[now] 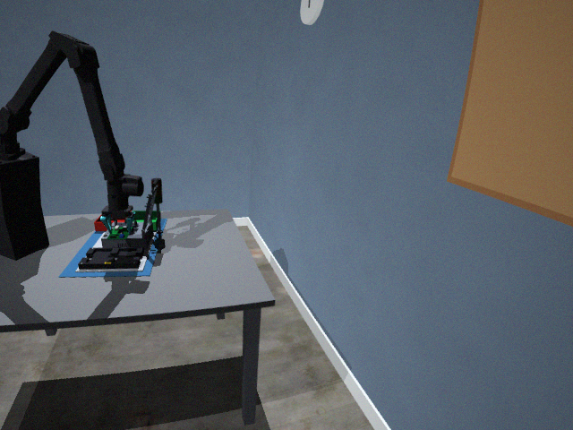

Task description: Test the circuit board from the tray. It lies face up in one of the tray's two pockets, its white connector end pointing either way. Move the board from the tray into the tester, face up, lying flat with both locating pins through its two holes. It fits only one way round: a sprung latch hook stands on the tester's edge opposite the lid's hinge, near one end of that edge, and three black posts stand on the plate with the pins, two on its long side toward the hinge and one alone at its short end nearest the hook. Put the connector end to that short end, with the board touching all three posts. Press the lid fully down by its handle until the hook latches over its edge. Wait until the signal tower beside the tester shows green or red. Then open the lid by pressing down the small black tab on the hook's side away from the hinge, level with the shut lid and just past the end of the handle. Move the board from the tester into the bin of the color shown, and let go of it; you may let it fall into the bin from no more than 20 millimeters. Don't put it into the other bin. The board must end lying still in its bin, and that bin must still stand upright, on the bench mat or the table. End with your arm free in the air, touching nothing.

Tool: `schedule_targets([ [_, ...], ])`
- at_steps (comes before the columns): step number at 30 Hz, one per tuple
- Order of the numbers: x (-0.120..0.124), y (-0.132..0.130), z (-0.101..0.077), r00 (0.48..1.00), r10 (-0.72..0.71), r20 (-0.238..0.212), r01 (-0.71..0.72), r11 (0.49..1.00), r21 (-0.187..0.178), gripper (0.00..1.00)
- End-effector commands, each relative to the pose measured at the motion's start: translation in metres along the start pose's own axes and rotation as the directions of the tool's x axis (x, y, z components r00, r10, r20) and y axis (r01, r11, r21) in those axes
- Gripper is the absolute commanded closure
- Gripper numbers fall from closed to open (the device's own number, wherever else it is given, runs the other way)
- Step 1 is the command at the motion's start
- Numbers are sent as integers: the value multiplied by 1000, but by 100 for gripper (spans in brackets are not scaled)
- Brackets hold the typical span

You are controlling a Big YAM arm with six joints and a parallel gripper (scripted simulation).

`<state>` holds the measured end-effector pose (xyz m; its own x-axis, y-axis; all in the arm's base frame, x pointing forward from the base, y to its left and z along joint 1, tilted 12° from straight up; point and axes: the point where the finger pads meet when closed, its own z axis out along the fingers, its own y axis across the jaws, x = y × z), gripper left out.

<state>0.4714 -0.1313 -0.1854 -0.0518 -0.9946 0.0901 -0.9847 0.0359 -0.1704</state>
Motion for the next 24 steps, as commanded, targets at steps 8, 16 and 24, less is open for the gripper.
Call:
schedule_targets([
  [8,-43,-10,-19,1000,5,-5,-5,999,50,28],
  [16,-79,-1,-22,1000,5,-2,-5,999,47,28],
  [24,-123,9,-26,1000,5,2,-5,999,44,28],
])
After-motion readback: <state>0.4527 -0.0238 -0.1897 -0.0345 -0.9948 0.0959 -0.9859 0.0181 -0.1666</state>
